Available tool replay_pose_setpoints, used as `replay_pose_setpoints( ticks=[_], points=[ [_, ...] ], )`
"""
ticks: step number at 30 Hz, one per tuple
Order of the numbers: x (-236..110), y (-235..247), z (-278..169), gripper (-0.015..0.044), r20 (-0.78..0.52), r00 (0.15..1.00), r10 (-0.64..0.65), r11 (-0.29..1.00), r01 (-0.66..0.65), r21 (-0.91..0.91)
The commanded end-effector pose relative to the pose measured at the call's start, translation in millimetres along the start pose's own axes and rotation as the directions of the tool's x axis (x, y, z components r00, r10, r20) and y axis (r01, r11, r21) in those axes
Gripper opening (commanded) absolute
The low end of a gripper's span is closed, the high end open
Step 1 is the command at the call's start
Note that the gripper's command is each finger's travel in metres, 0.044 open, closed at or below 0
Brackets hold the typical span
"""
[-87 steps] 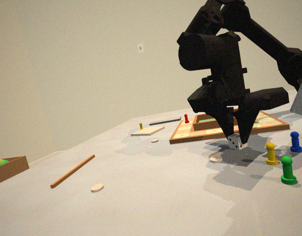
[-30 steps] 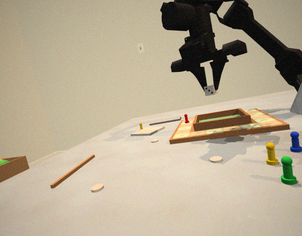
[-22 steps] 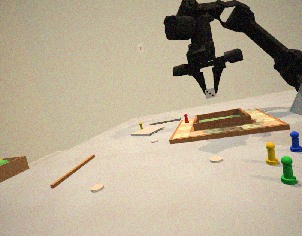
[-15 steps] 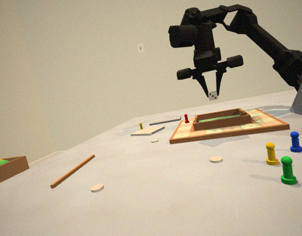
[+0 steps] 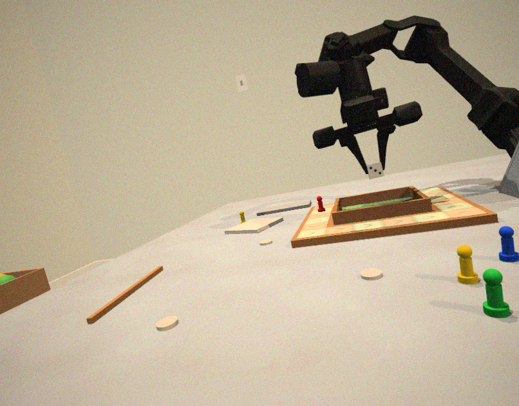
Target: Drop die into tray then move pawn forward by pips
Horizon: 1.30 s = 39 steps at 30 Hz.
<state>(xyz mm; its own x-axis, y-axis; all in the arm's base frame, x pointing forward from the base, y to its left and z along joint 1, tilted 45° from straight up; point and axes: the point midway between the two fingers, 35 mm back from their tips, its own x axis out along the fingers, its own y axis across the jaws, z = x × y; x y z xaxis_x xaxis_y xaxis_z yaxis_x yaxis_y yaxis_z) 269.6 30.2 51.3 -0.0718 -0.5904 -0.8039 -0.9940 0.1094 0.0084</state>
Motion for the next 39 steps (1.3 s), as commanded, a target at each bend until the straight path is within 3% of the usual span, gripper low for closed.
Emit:
replay_pose_setpoints(
  ticks=[1,9,18,23,29,39],
  points=[
    [4,3,0,0.0,0.136,0.99,0.035,0.999,-0.035,-0.003],
    [8,6,1,0.0,0.395,0.917,0.046,0.999,-0.042,-0.018],
    [8,5,1,0.0,0.638,0.77,-0.033,0.999,0.052,-0.011],
    [7,4,0,0.0,0.653,0.756,-0.043,0.998,0.063,-0.008],
    [-27,-5,-25,0.0,0.653,0.756,-0.043,0.998,0.063,-0.008],
    [-26,-3,-25,0.0,0.653,0.756,-0.043,0.998,0.063,-0.008]
  ],
)
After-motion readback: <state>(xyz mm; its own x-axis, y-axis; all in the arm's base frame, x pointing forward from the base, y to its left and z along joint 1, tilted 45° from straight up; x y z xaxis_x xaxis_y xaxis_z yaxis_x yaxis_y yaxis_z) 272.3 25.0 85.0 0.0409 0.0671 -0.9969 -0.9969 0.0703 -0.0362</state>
